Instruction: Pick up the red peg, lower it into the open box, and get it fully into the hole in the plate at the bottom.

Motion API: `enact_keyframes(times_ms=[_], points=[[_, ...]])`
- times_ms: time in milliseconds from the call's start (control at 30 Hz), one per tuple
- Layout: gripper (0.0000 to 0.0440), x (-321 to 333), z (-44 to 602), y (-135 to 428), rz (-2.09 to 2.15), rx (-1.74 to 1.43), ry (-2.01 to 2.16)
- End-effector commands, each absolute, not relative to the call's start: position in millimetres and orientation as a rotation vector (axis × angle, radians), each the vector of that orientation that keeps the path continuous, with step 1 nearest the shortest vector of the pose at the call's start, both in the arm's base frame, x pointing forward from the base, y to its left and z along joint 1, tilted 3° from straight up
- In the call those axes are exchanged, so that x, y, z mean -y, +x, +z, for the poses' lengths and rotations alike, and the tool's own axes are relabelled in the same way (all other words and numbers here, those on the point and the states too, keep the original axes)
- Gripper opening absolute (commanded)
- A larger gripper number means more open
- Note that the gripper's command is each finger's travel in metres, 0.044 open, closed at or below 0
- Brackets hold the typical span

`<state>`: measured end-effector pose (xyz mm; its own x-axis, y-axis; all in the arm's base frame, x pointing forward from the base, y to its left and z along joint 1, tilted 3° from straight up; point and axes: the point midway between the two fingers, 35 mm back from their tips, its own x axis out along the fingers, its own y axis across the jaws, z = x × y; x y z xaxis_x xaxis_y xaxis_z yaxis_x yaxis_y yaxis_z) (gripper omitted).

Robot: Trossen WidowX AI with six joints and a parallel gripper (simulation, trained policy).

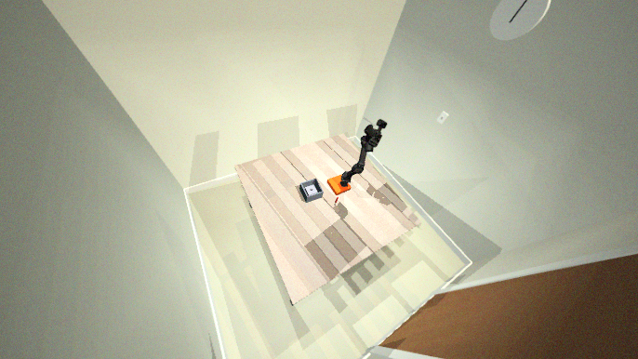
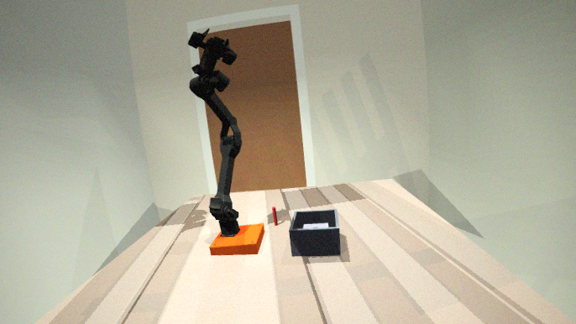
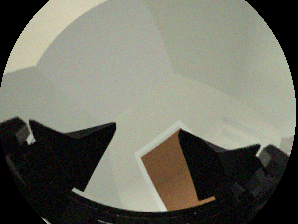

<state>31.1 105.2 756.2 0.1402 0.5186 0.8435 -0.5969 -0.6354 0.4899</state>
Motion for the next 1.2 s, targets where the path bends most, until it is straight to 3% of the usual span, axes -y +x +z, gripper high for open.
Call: enact_keyframes(times_ms=[0,600,1167], points=[[0.0426,-101.9,756.2,28.6,1.653,0.071,1.572],[0.044,-11.5,767.7,-12.9,2.134,-0.096,1.956],[0.044,92.9,751.6,-7.7,2.616,-0.281,2.274]])
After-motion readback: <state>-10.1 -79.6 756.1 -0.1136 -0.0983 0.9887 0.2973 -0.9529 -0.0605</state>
